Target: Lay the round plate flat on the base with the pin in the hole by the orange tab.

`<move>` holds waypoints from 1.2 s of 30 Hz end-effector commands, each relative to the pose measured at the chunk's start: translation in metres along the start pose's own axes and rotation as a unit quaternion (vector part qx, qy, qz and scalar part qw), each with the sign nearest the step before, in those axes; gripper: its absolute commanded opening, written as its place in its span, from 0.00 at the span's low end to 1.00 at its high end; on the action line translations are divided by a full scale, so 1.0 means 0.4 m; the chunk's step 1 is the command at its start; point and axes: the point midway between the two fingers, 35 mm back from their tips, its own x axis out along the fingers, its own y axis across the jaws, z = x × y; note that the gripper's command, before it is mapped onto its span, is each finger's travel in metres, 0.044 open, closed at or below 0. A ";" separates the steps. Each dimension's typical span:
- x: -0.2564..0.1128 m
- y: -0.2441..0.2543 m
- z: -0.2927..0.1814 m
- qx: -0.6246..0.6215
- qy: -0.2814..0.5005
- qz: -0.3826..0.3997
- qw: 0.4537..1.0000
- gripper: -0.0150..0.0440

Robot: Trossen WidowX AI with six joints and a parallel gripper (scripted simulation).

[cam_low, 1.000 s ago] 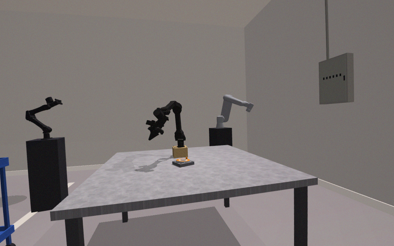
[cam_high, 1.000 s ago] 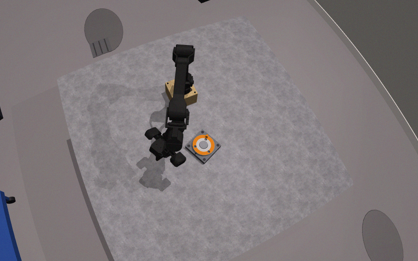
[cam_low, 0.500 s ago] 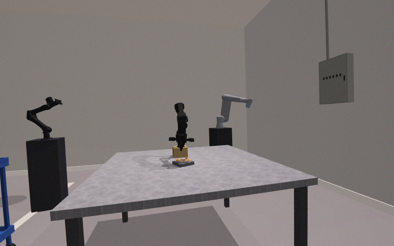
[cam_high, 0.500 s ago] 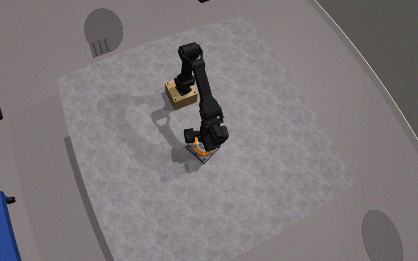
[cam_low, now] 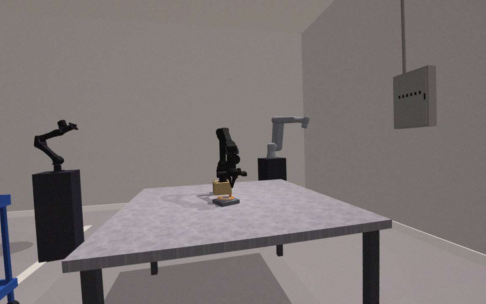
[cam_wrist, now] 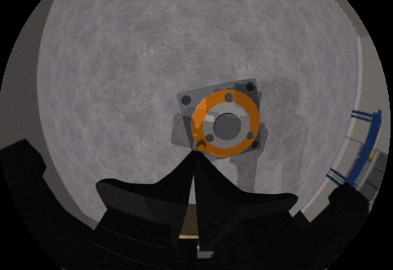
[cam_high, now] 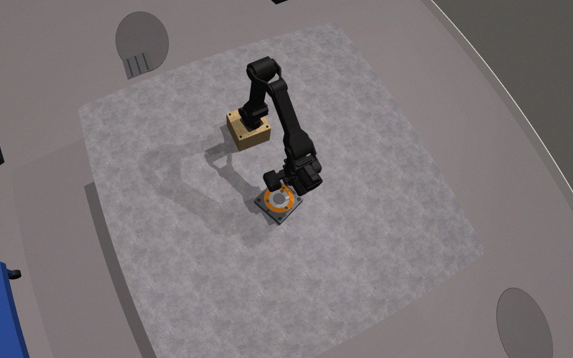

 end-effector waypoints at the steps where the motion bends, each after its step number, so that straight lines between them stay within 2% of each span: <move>1: 0.037 0.005 -0.005 -0.005 0.007 0.002 1.000 0.25; 7: 0.121 0.006 -0.006 -0.005 0.007 0.002 1.000 0.25; 36: 0.123 -0.022 -0.053 -0.005 0.008 0.002 1.000 0.25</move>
